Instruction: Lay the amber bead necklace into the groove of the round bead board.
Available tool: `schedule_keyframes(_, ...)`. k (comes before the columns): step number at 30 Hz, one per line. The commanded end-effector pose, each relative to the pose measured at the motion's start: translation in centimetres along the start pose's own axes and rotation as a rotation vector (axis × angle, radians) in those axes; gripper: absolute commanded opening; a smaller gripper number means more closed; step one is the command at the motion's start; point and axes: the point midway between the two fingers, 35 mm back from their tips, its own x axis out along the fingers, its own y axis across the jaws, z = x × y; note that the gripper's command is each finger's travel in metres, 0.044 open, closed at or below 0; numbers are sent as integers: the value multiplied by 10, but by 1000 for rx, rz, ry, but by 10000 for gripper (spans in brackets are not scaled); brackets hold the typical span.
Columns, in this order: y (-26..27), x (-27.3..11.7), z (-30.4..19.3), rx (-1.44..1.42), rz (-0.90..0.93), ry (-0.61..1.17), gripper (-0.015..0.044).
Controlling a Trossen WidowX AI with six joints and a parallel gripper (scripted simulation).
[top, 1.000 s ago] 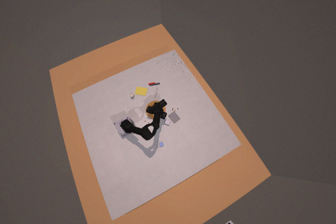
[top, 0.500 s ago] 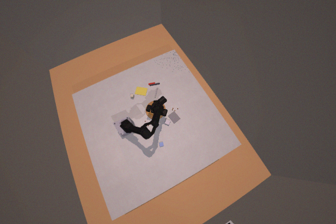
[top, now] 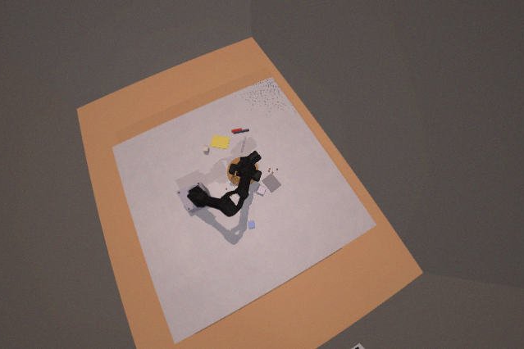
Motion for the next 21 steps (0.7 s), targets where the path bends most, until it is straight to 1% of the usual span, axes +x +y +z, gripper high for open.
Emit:
schedule_keyframes(1, 2, 9, -3, -9, 4, 10, 120)
schedule_keyframes(10, 3, 24, -4, -13, 6, 13, 120)
schedule_keyframes(17, 3, 25, -4, -13, 6, 14, 120)
schedule_keyframes(21, 2, 22, -2, -7, 7, 8, 15)
